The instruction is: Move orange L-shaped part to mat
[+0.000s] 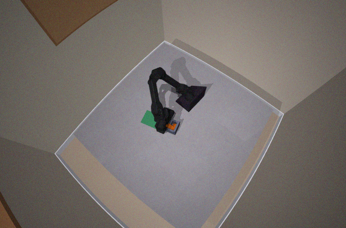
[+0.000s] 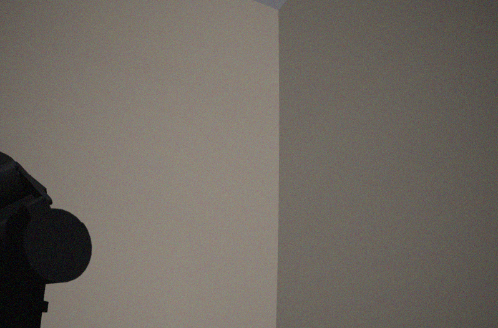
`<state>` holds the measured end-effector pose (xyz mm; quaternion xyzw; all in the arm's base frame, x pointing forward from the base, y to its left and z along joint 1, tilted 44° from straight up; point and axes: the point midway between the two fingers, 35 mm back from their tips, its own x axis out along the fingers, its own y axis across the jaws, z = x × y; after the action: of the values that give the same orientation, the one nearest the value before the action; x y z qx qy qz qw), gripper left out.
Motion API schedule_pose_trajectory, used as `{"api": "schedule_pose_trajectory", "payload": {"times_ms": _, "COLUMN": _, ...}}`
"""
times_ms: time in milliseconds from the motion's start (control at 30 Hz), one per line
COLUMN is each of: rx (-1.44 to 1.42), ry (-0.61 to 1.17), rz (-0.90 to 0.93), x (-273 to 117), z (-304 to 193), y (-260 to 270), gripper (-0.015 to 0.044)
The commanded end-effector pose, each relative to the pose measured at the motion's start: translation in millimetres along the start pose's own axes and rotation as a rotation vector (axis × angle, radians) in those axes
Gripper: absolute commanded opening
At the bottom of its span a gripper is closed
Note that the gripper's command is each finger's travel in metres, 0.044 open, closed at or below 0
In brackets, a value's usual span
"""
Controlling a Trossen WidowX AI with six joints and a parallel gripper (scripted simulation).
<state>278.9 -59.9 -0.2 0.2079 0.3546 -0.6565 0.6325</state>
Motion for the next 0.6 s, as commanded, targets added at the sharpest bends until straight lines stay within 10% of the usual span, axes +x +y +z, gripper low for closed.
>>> {"api": "schedule_pose_trajectory", "payload": {"times_ms": 0, "rx": -0.009, "ry": -0.004, "rz": -0.007, "x": 7.2, "z": -0.7, "y": -1.9, "gripper": 0.0280}}
{"api": "schedule_pose_trajectory", "payload": {"times_ms": 567, "rx": 0.000, "ry": -0.001, "rz": -0.002, "x": 10.5, "z": 0.3, "y": -1.1, "gripper": 0.0128}}
